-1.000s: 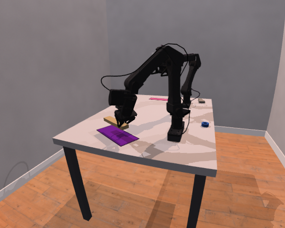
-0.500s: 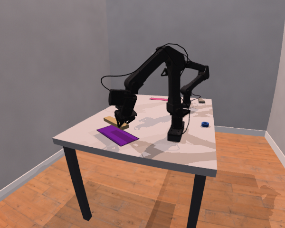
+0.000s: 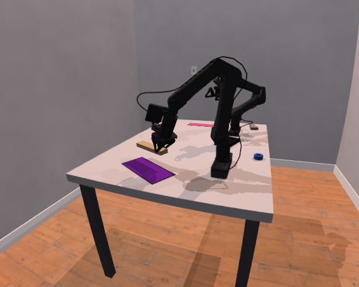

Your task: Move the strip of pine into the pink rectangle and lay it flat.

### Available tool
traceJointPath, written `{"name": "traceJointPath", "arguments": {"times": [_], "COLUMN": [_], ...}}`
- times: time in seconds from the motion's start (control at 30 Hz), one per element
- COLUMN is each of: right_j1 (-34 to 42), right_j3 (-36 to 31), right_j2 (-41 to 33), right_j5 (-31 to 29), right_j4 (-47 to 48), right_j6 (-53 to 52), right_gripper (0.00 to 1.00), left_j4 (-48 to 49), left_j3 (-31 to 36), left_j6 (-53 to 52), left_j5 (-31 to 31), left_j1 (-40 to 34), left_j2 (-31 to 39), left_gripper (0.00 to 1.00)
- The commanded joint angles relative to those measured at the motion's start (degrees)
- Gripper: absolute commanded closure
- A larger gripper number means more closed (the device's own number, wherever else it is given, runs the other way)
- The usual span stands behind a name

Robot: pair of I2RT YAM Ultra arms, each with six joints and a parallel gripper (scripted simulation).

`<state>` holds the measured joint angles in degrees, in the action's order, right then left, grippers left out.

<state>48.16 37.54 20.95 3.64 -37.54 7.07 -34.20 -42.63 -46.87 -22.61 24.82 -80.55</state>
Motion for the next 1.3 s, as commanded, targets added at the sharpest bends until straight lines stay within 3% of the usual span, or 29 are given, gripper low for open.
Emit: {"name": "traceJointPath", "arguments": {"times": [0.0, 0.17, 0.23, 0.33, 0.7, 1.0, 1.27], "right_j1": [-0.66, -0.68, -0.68, -0.68, -0.69, -0.45, -0.45], "right_j3": [-0.57, -0.58, -0.58, -0.58, -0.58, 0.06, 0.06], "right_j2": [-1.54, -1.54, -1.54, -1.55, -1.55, -1.05, -1.05], "right_j5": [0.70, 0.73, 0.73, 0.73, 0.74, 0.38, 0.38], "right_j4": [-0.17, -0.16, -0.16, -0.16, -0.16, 0.16, 0.16], "right_j6": [0.29, 0.29, 0.29, 0.29, 0.29, 0.08, 0.08], "right_gripper": [0.00, 0.00, 0.00, 0.00, 0.00, 0.00, 0.00], "left_j4": [4.70, 7.90, 7.90, 9.42, 10.69, 8.30, 10.24], "left_j3": [2.06, 2.43, 2.43, 1.19, -9.51, -15.34, -14.70], "left_j6": [14.39, 27.06, 27.06, 34.64, 53.79, 55.53, 45.01], "left_j5": [3.20, 9.20, 9.20, 13.82, 25.90, 31.03, 24.56], "left_j1": [-6.61, -19.34, -19.34, -29.35, -59.71, -65.12, -63.70], "left_j2": [4.51, 6.00, 6.00, 5.47, -6.44, -11.93, -11.34], "left_gripper": [0.60, 0.60, 0.60, 0.60, 0.60, 0.60, 0.60]}}
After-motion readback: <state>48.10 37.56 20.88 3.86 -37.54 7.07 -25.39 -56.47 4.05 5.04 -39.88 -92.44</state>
